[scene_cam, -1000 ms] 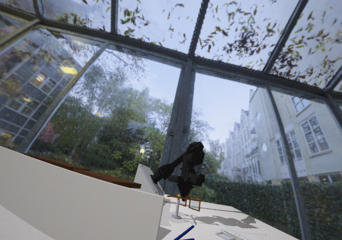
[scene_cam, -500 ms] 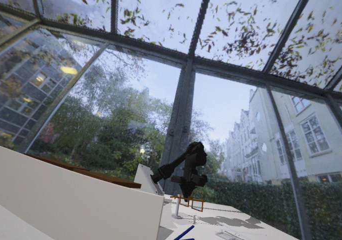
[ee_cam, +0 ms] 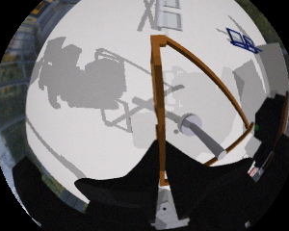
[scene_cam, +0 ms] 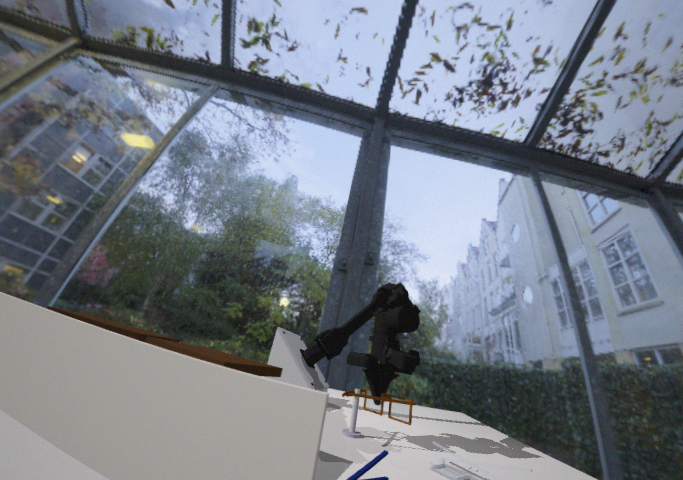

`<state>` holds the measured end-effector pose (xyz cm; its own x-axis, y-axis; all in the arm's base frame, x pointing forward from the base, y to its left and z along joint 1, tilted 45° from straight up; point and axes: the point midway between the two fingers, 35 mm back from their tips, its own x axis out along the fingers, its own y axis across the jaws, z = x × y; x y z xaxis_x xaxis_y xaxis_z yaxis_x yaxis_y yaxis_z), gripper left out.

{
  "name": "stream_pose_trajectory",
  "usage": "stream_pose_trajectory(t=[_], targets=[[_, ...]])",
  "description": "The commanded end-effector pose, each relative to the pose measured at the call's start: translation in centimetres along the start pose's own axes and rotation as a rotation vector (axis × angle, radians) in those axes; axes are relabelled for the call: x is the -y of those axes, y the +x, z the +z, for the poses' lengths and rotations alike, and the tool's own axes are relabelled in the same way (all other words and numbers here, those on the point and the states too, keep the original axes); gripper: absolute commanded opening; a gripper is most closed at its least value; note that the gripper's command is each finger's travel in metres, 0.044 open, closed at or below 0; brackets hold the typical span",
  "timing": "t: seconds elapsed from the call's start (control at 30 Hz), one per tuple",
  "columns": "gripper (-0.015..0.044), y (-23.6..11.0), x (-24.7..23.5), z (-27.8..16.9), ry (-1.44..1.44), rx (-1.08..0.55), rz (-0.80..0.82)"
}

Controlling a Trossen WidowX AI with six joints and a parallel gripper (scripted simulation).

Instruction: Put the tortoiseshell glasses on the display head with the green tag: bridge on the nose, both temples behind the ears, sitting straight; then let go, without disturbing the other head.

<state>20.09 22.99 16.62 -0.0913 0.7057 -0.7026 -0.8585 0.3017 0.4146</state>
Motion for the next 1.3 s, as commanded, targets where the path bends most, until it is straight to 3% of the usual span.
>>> stream_pose_trajectory(t=[0.0,1.27], targets=[[0.0,-0.1,-0.1,0.5,-0.002,0.003,-0.005],[0.0,-0.2,-0.9,2.7,-0.003,0.005,-0.005]])
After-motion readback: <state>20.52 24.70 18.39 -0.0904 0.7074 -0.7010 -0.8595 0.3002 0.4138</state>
